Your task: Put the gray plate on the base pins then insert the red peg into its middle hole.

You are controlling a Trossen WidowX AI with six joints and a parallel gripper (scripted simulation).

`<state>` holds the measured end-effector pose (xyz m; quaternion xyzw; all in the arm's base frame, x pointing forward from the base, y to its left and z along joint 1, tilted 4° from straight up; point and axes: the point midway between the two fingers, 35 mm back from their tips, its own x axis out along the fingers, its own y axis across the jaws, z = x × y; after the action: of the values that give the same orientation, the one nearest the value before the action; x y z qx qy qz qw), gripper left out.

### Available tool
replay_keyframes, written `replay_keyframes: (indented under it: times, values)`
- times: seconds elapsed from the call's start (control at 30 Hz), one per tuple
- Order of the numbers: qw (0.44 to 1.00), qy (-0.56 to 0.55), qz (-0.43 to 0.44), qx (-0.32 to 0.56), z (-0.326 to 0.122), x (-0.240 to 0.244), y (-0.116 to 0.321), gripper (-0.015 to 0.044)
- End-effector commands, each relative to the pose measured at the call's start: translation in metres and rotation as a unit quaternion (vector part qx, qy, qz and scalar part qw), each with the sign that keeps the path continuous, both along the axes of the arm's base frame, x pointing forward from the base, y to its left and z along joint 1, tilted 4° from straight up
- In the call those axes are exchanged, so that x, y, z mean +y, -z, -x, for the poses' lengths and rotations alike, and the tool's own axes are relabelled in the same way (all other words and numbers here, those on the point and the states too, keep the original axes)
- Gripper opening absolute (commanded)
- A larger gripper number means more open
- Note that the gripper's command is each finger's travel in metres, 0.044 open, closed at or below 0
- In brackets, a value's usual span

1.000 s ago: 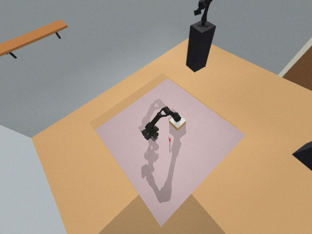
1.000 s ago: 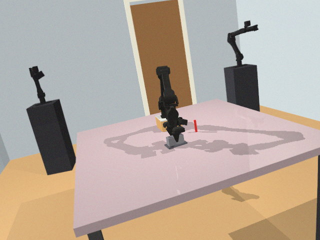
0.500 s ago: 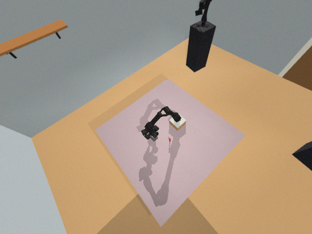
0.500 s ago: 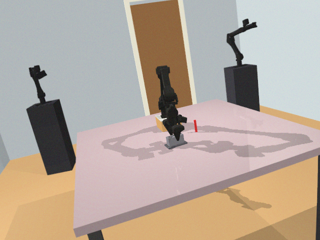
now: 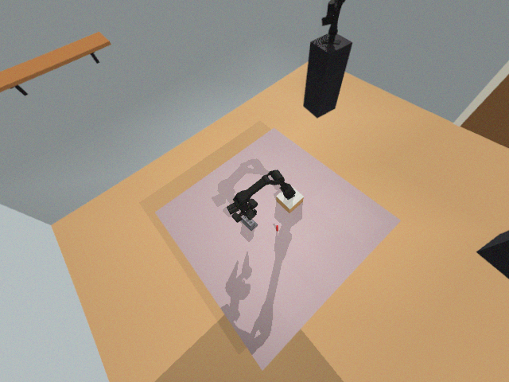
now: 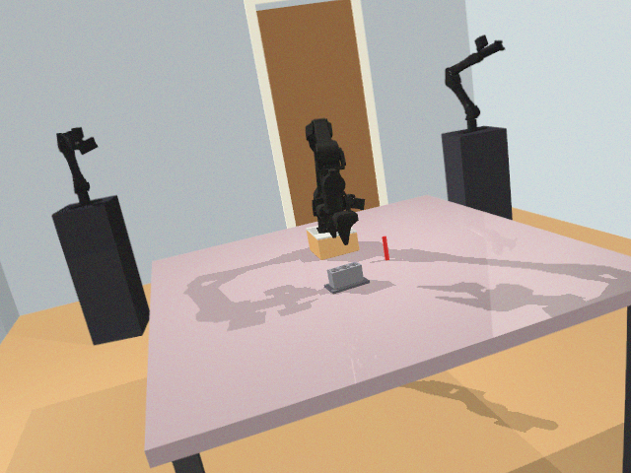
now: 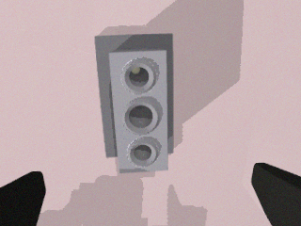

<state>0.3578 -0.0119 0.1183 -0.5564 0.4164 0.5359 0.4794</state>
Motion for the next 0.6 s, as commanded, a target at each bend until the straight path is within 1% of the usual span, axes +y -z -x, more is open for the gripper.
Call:
replay_keyframes:
  times: [0.0,0.1,0.2,0.3,0.43,0.57]
  values:
    - [0.997,0.081,-0.008,0.006,0.006,0.015,-0.003,0.0440]
    - [0.980,0.197,-0.018,0.013,0.016,0.034,-0.004,0.0440]
    - [0.950,0.310,-0.027,0.020,0.027,0.053,-0.005,0.0440]
    - [0.907,0.419,-0.035,0.026,0.038,0.070,-0.006,0.0440]
    - [0.830,0.555,-0.046,0.034,0.055,0.090,-0.006,0.0440]
    - [0.781,0.622,-0.051,0.039,0.070,0.106,-0.006,0.0440]
